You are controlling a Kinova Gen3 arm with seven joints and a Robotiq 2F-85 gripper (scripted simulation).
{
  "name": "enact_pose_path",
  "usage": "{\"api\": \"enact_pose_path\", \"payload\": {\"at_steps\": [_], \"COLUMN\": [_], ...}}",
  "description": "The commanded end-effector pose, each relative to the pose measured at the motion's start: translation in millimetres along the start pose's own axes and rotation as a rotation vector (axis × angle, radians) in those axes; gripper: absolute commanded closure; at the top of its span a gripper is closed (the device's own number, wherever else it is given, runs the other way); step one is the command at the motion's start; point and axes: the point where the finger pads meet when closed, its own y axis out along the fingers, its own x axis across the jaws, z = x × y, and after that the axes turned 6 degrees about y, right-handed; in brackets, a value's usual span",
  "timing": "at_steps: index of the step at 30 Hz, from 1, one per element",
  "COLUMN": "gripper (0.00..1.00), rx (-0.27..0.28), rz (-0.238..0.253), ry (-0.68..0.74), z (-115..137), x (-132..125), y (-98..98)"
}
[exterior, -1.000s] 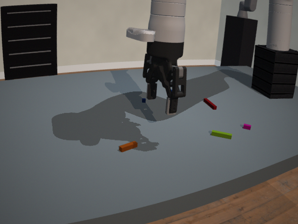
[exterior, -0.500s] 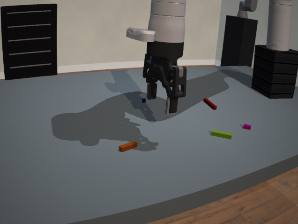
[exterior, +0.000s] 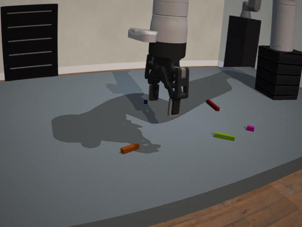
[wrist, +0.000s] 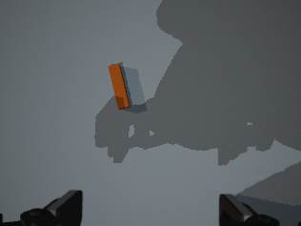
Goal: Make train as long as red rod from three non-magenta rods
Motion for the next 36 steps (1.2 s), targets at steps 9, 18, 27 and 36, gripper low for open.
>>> {"api": "enact_pose_path", "payload": {"at_steps": [9,18,27,36], "gripper": [0.00,0.00,0.00,0.00], "rx": [0.002,0.002,-0.007,-0.028], "rz": [0.001,0.001,0.002,0.002], "ry": [0.000,0.000,0.119,0.489], "z": [0.9,0.9,2.3,-0.5], "x": [-0.4,-0.4,27.4,111.4], "y": [-1.2,-1.2,1.2,7.0]}}
